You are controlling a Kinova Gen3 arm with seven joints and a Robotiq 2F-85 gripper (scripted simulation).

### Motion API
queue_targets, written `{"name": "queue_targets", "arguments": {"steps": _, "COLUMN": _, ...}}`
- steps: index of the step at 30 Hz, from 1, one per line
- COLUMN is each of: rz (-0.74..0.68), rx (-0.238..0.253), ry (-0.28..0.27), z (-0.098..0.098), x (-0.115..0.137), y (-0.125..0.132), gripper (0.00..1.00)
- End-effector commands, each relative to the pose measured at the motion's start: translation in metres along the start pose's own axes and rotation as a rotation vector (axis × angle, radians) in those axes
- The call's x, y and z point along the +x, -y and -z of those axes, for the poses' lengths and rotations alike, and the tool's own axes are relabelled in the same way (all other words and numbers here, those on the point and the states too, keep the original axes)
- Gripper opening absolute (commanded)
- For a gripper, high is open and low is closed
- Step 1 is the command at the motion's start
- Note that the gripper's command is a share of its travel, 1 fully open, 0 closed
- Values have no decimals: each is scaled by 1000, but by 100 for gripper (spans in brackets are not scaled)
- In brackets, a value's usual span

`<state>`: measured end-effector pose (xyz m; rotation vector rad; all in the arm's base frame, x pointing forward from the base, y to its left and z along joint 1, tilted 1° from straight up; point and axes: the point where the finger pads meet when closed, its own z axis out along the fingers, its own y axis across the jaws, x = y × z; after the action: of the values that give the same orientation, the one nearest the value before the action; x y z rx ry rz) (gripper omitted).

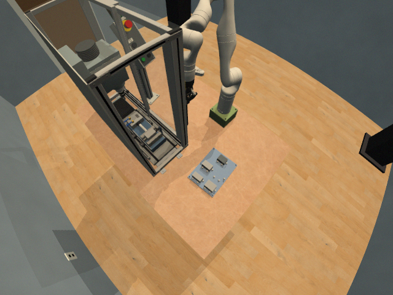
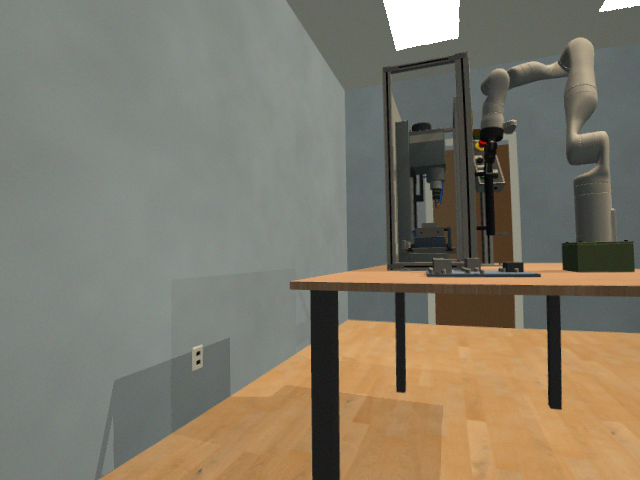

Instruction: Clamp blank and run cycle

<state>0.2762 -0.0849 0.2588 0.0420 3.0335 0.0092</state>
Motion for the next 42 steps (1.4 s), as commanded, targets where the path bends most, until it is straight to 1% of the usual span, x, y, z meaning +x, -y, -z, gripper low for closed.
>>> {"name": "queue_targets", "arguments": {"steps": 1, "rz": 2, "rx": -4, "ry": -1, "z": -1, "x": 1, "y": -5, "gripper": 39}}
{"name": "queue_targets", "arguments": {"steps": 14, "rz": 3, "rx": -5, "ry": -2, "z": -1, "x": 1, "y": -6, "gripper": 39}}
{"name": "queue_targets", "arguments": {"steps": 15, "rz": 1, "rx": -1, "ry": 0, "z": 0, "x": 0, "y": -2, "gripper": 39}}
{"name": "queue_targets", "arguments": {"steps": 19, "rz": 3, "rx": -5, "ry": -2, "z": -1, "x": 1, "y": -7, "gripper": 39}}
{"name": "queue_targets", "arguments": {"steps": 31, "rz": 3, "rx": -5, "ry": -2, "z": -1, "x": 1, "y": -7, "gripper": 39}}
{"name": "queue_targets", "arguments": {"steps": 32, "rz": 1, "rx": 0, "ry": 0, "z": 0, "x": 0, "y": -2, "gripper": 39}}
{"name": "queue_targets", "arguments": {"steps": 36, "rz": 3, "rx": -5, "ry": -2, "z": -1, "x": 1, "y": -7, "gripper": 39}}
{"name": "queue_targets", "arguments": {"steps": 42, "rz": 3, "rx": -5, "ry": -2, "z": -1, "x": 1, "y": -7, "gripper": 39}}
